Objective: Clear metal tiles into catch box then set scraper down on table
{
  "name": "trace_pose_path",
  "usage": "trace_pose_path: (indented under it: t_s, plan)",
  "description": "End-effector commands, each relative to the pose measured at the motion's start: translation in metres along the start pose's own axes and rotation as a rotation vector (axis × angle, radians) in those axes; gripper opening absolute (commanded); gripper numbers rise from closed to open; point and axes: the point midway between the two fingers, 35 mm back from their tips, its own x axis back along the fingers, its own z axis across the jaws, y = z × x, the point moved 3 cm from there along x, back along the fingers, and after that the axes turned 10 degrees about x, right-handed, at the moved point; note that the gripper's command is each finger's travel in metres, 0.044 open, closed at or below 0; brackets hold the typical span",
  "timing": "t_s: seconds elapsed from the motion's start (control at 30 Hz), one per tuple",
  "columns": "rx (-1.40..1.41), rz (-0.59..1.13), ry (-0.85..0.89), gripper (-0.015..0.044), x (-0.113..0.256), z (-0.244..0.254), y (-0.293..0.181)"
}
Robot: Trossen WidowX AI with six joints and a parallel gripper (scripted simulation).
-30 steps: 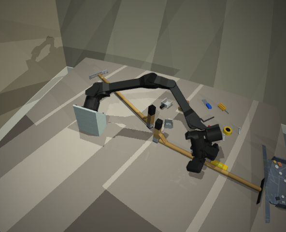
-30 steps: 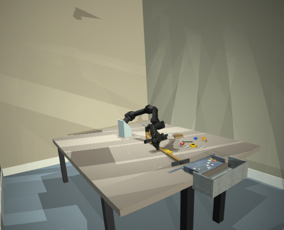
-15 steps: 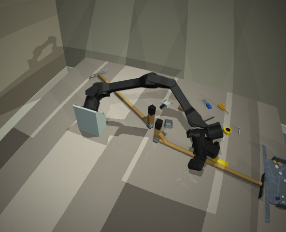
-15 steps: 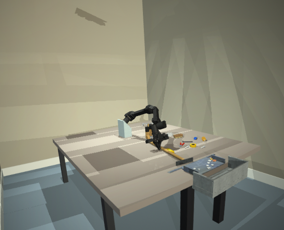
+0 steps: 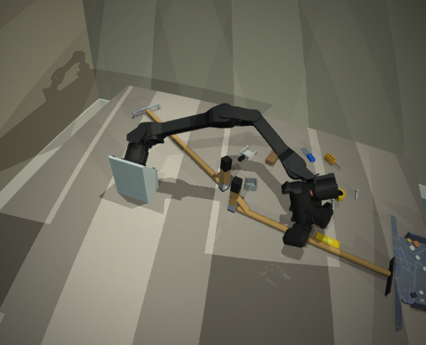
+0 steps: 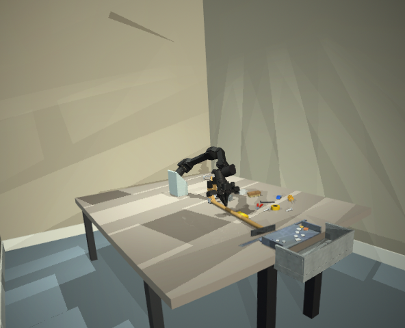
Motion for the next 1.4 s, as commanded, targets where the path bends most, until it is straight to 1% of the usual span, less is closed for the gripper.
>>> trace_pose_path:
  t_s: [0.0, 0.3, 1.37]
  plan:
    - [0.012, -0.009, 0.006, 0.0000, 0.020, 0.002, 0.010]
    - [0.011, -0.010, 0.006, 0.0000, 0.051, 0.001, 0.020]
    - [0.005, -0.008, 0.002, 0.0000, 0.049, -0.001, 0.019]
